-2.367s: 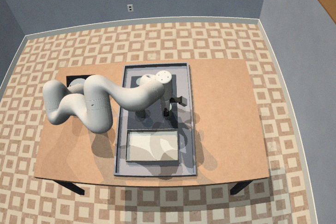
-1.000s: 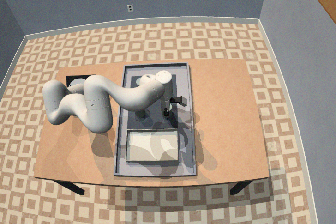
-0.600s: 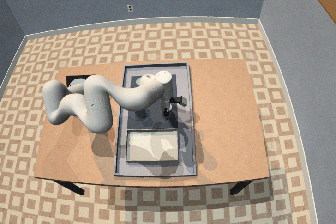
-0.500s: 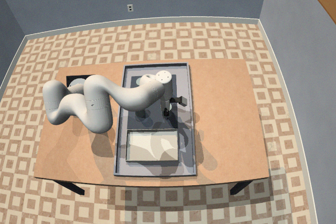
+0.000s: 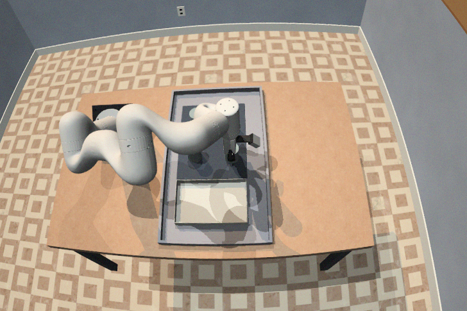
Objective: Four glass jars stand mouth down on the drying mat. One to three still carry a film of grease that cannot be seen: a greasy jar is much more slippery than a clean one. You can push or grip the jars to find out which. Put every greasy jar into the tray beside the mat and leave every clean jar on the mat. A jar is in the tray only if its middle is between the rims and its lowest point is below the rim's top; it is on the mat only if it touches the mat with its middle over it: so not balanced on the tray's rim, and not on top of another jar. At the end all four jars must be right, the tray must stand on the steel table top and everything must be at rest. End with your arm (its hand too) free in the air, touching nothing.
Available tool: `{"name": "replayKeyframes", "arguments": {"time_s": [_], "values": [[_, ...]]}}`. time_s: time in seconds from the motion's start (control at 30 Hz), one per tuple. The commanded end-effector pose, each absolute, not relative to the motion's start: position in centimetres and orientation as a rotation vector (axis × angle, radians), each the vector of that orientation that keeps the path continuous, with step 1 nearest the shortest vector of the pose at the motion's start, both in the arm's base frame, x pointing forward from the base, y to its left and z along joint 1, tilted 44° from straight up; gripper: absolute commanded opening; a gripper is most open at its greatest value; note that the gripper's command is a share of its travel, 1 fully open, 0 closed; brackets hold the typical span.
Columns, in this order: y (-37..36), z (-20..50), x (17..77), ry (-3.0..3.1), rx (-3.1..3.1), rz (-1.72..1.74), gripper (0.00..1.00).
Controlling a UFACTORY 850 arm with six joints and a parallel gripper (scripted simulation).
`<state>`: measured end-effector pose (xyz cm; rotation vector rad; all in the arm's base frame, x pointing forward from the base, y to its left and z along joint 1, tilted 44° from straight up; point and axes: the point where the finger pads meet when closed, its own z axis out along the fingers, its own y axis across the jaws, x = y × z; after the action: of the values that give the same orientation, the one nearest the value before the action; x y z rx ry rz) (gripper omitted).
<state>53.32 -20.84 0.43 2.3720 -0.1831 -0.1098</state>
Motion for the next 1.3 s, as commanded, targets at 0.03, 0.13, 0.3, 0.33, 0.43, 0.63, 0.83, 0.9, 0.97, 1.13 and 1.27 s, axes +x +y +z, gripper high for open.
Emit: {"name": "replayKeyframes", "arguments": {"time_s": [0.03, 0.13, 0.3, 0.33, 0.43, 0.63, 0.83, 0.9, 0.97, 1.13, 1.27], "values": [[-20.8, 0.5, 53.4, -0.183, 2.372, -0.108, 0.67], [-20.8, 0.5, 53.4, -0.183, 2.372, -0.108, 0.67], [-20.8, 0.5, 53.4, -0.183, 2.372, -0.108, 0.67], [-20.8, 0.5, 53.4, -0.183, 2.372, -0.108, 0.67], [-20.8, 0.5, 53.4, -0.183, 2.372, -0.108, 0.0], [-20.8, 0.5, 53.4, -0.183, 2.372, -0.108, 0.0], [-20.6, 0.7, 53.4, -0.183, 2.372, -0.108, 0.0], [-20.3, 1.1, 53.5, -0.183, 2.372, -0.108, 0.0], [-19.9, 1.4, 53.6, -0.183, 2.372, -0.108, 0.0], [-19.4, 2.0, 53.7, -0.183, 2.372, -0.108, 0.0], [-18.6, 2.8, 53.8, -0.183, 2.372, -0.108, 0.0]]}}
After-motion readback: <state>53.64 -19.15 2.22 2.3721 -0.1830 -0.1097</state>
